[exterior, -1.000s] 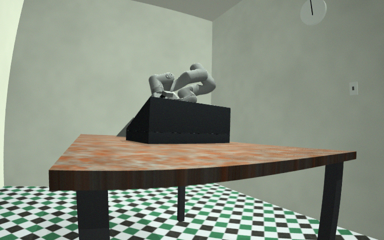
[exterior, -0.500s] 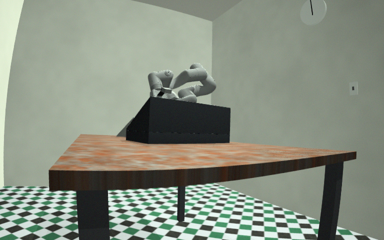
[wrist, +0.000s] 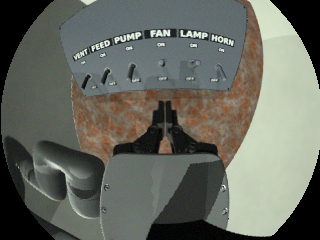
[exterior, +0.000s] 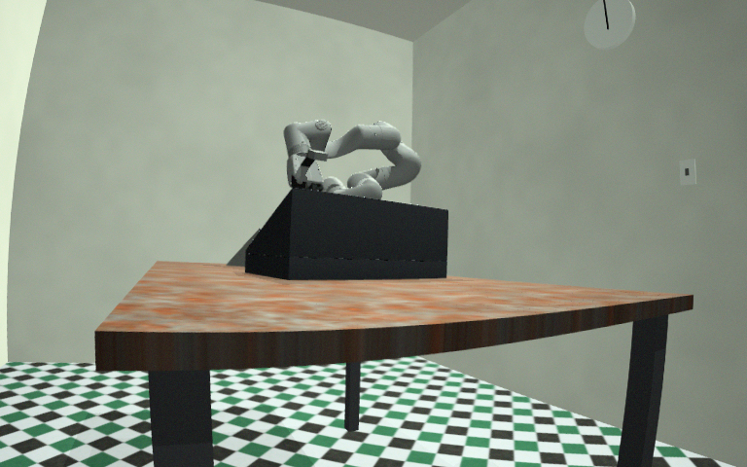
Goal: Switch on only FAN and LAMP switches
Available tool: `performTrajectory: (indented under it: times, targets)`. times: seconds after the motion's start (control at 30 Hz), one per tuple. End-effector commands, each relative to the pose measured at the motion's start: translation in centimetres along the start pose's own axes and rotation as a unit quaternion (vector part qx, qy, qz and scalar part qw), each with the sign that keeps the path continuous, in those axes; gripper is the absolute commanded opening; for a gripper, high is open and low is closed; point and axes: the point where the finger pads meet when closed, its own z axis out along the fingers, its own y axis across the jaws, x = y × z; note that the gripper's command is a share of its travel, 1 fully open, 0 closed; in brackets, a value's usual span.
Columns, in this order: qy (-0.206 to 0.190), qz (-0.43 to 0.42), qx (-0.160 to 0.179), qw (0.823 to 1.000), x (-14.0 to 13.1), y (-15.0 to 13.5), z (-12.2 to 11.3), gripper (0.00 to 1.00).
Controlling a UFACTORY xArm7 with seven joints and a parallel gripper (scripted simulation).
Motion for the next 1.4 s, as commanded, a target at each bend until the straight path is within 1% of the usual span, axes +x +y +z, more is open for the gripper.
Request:
performTrajectory:
  times: [0.0,0.17,0.2,1.37]
  targets:
    - [0.000,-0.002,0.004,1.000,0.08,-0.34,-1.85,0.00]
    - [0.000,-0.002,0.004,1.000,0.08,-0.34,-1.89,0.00]
    - [0.000,-0.002,0.004,1.000,0.08,-0.34,-1.89,1.00]
    - [0.000,-0.002,0.004,1.000,0.08,-0.34,-1.89,1.00]
